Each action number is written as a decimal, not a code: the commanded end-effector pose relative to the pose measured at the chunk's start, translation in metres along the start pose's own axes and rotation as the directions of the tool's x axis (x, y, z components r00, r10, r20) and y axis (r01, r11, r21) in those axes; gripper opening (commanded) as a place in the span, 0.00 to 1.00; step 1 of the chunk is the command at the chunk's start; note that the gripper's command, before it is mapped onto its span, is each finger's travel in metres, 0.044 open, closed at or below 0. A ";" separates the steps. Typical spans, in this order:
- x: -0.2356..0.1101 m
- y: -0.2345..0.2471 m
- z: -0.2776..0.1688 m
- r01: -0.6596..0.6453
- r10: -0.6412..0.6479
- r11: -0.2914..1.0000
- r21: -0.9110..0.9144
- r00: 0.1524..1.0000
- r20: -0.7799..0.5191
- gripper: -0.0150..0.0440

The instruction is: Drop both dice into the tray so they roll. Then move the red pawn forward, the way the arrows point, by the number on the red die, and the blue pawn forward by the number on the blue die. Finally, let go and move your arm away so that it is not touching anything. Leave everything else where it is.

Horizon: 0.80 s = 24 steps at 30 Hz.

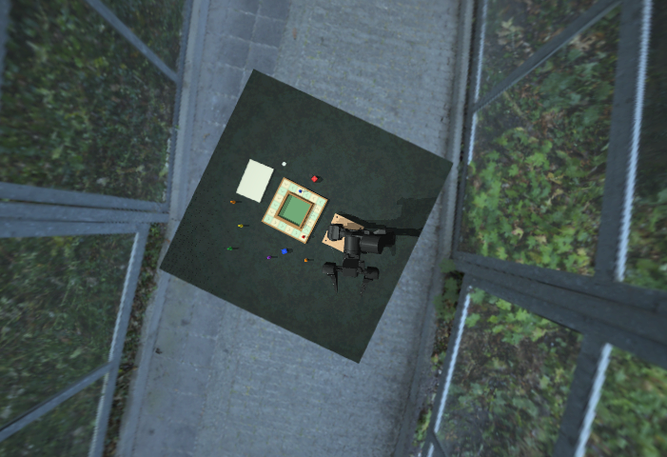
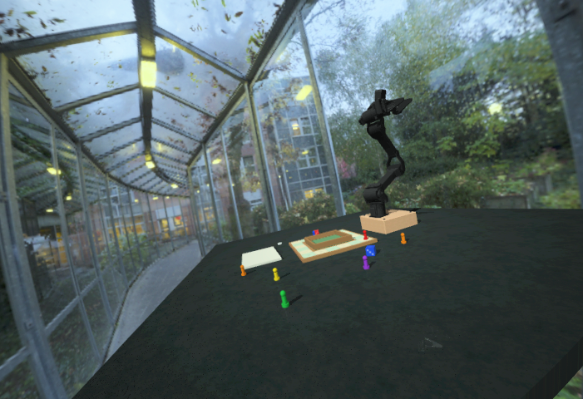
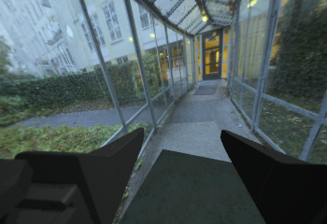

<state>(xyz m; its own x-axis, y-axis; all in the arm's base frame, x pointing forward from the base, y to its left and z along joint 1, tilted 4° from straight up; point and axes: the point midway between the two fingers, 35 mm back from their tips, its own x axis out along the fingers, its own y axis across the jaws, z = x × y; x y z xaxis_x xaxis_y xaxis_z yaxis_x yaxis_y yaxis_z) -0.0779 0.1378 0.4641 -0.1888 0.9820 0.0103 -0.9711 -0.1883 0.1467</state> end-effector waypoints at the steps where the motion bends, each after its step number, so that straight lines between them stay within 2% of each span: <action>1: 0.000 -0.001 0.001 0.003 -0.003 1.000 0.002 1.000 0.002 0.89; 5: 0.001 -0.033 0.012 0.077 -0.080 0.996 0.048 0.995 0.056 0.72; 11: -0.008 -0.100 0.031 0.239 -0.263 0.959 0.154 0.952 0.154 0.72; 15: -0.028 -0.158 0.042 0.373 -0.425 0.895 0.245 0.879 0.215 0.72; 20: -0.063 -0.227 0.042 0.523 -0.608 0.782 0.339 0.760 0.229 0.72; 24: -0.103 -0.283 0.030 0.643 -0.755 0.642 0.418 0.625 0.199 0.72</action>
<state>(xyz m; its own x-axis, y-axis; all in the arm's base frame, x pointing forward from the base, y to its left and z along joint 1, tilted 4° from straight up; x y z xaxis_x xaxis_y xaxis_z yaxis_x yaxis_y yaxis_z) 0.1748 0.1133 0.4677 0.5245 0.8402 0.1376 -0.7822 0.4117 0.4677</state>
